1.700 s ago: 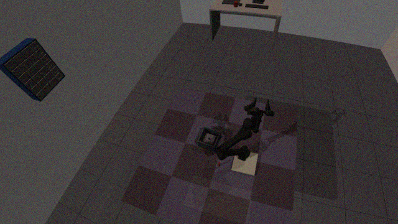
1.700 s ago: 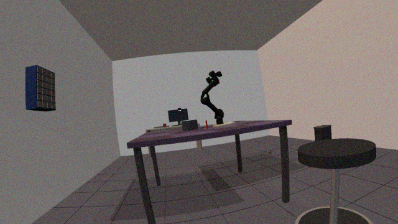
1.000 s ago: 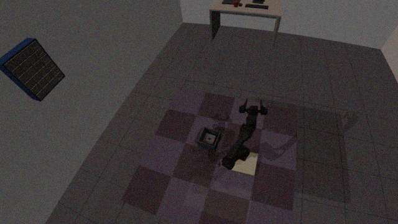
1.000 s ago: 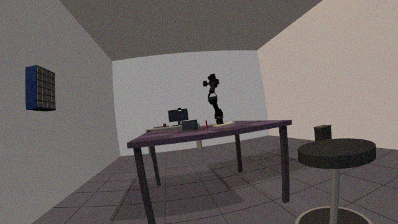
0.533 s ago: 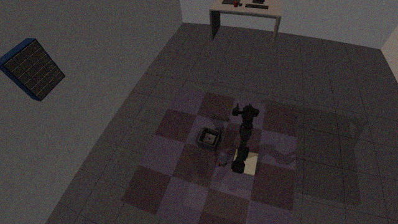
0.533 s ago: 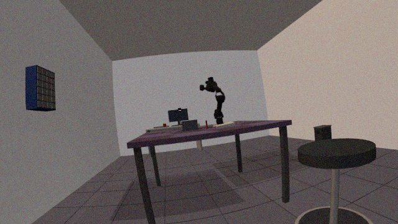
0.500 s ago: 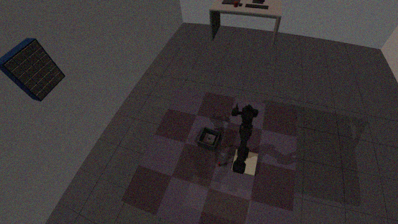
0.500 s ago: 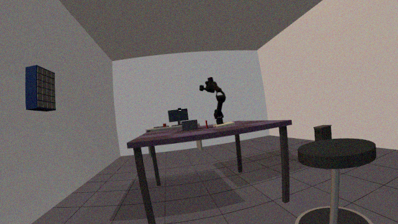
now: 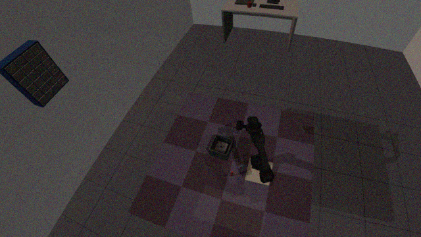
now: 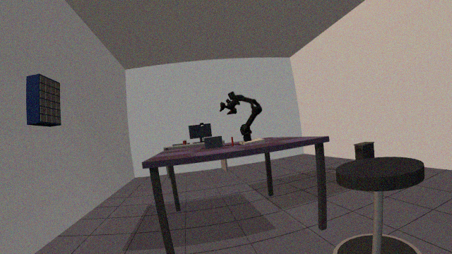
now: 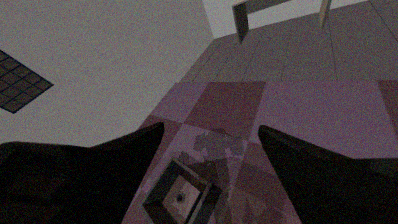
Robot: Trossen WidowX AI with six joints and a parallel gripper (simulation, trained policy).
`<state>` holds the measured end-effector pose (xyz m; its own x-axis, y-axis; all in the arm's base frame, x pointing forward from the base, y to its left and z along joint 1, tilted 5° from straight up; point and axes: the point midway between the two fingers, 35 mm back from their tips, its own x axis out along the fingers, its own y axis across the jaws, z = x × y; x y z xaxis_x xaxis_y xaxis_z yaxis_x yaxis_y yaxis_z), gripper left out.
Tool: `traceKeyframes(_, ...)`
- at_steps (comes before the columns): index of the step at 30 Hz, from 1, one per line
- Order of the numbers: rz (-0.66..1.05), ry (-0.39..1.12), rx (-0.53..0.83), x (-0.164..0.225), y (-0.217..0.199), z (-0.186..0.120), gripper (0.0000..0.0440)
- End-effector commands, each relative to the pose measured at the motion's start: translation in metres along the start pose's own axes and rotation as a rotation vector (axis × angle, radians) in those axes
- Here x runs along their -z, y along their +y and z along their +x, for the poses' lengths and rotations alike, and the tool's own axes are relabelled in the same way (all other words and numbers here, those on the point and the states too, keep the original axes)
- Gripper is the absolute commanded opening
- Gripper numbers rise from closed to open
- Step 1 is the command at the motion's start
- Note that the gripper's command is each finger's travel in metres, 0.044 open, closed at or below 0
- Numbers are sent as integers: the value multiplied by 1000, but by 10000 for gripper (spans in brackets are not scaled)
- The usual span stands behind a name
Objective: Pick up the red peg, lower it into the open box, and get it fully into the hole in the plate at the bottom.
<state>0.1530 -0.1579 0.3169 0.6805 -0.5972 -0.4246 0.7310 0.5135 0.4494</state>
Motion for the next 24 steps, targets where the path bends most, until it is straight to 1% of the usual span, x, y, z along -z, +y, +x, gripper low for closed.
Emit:
traceKeyframes(1, 24, 141, -19, 32, 11, 5, 440)
traceKeyframes(12, 37, 462, -27, 106, 36, -4, 440)
traceKeyframes(24, -4, 729, 40, 172, 49, -28, 440)
